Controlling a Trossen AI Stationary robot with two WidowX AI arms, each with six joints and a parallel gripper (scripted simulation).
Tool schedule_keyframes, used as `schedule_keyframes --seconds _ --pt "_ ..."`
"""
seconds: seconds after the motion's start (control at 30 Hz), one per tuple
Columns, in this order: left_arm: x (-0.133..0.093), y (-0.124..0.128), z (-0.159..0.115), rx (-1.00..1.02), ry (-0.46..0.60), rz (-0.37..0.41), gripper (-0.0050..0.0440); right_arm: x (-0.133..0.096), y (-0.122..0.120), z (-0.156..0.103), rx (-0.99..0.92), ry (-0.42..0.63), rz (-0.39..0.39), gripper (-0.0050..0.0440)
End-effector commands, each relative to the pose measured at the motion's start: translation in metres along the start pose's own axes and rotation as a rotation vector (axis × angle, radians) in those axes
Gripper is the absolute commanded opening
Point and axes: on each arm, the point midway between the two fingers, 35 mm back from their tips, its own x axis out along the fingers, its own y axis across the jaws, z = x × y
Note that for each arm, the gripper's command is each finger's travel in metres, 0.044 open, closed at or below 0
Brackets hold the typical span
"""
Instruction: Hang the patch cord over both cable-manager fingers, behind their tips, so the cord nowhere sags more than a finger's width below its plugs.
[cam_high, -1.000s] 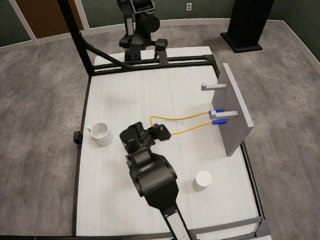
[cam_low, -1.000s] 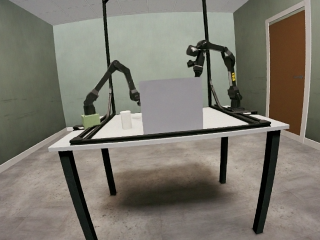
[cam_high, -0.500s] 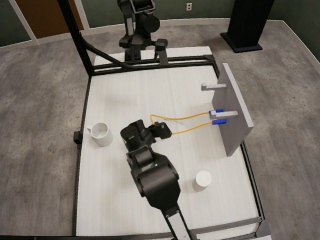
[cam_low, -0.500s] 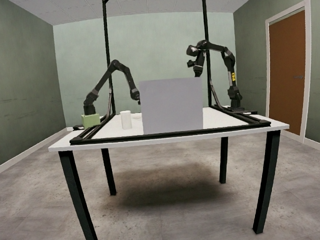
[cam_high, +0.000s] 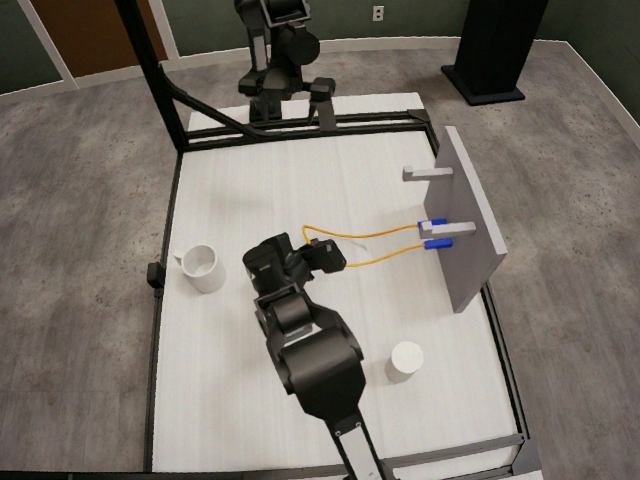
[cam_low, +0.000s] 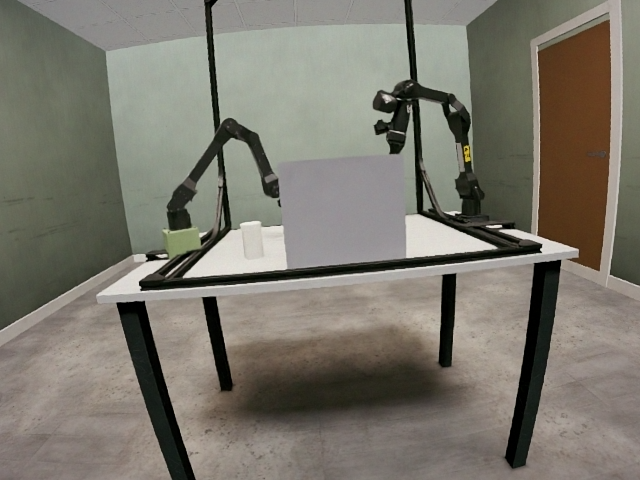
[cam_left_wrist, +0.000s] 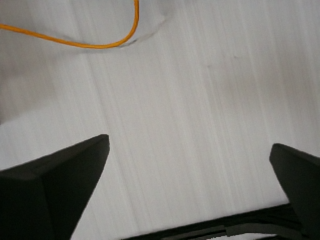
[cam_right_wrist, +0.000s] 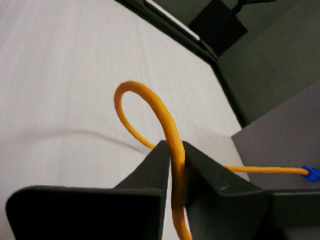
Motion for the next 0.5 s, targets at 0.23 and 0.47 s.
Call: schedule_keyframes --seconds 0.23,0.47 --pt "-0.007 -0.001 -0.002 0.003 -0.016 0.010 0.0440 0.004 -0.015 0.022 0.061 -0.018 -0.004 0.0025" --pt "-0.007 -0.001 -0.002 0.003 -0.016 0.010 0.0440 0.008 -0.020 0.026 0.084 -0.009 0.000 0.0025"
